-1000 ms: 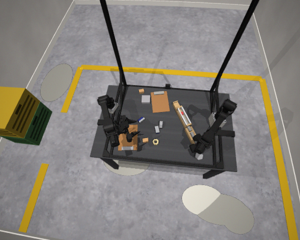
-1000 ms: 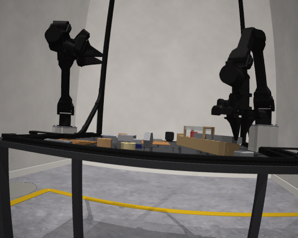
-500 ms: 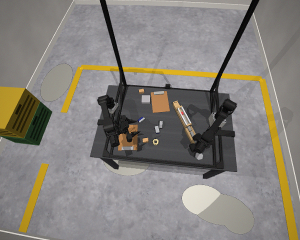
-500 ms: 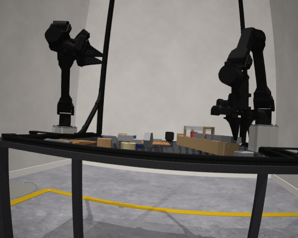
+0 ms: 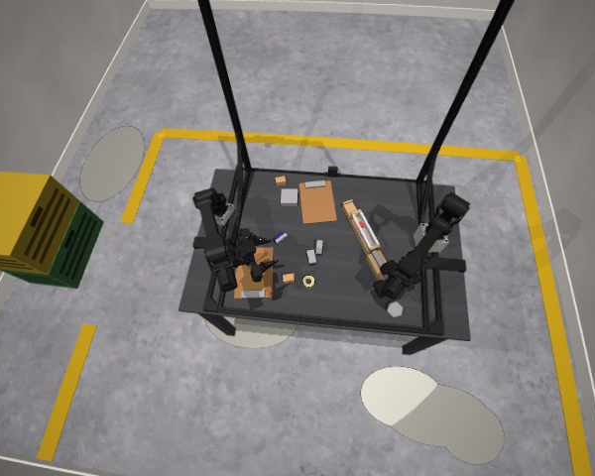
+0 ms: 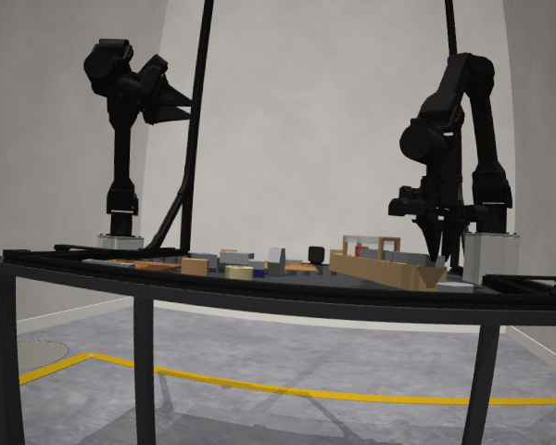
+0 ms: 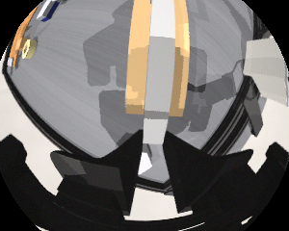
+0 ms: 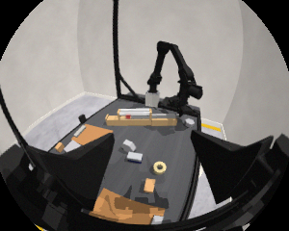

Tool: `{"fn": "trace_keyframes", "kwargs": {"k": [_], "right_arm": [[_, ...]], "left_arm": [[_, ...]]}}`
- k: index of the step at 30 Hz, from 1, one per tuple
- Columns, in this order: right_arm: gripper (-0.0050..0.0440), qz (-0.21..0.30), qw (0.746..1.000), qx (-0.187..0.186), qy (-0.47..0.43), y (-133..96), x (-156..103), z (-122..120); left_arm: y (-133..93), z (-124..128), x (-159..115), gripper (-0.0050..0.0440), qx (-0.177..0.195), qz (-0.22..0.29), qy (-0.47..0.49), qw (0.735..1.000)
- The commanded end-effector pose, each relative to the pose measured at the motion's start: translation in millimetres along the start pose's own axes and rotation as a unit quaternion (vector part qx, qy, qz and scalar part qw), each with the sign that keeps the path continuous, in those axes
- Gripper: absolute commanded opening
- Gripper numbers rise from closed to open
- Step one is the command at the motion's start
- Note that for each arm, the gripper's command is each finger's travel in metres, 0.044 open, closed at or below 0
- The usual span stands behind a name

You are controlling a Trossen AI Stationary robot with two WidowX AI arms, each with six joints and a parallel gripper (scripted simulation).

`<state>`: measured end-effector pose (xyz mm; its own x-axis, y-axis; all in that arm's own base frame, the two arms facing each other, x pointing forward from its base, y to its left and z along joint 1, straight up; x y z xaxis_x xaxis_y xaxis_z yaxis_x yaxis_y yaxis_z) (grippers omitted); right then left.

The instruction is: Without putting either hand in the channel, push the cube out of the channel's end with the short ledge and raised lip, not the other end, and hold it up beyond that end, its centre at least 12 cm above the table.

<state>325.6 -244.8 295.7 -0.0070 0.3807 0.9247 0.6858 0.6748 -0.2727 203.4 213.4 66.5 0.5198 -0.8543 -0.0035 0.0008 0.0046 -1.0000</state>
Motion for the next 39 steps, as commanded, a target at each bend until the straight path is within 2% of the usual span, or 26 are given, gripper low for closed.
{"fn": "trace_keyframes", "kwargs": {"k": [1, 39], "right_arm": [[0.0400, -0.001, 1.000, 0.000, 0.000, 0.0, 0.2, 0.0], [0.0400, -0.001, 1.000, 0.000, 0.000, 0.0, 0.2, 0.0]], "left_arm": [[-0.1, -3.4, 7.8, 0.0040, -0.001, -0.002, 0.003, 1.000], [-0.3, -15.5, 57.9, 0.0040, -0.002, -0.002, 0.003, 1.000]]}}
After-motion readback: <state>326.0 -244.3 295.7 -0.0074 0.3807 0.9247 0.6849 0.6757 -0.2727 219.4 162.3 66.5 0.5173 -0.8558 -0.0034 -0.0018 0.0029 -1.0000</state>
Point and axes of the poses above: on each arm, the point midway between the two fingers, 35 mm back from their tips, its own y axis out along the fingers, its own z axis across the jaws, x = y × z, the point moved 9 cm from there along -y, back along the fingers, and after that the axes turned 13 degrees about -y, right-handed, at the moved point
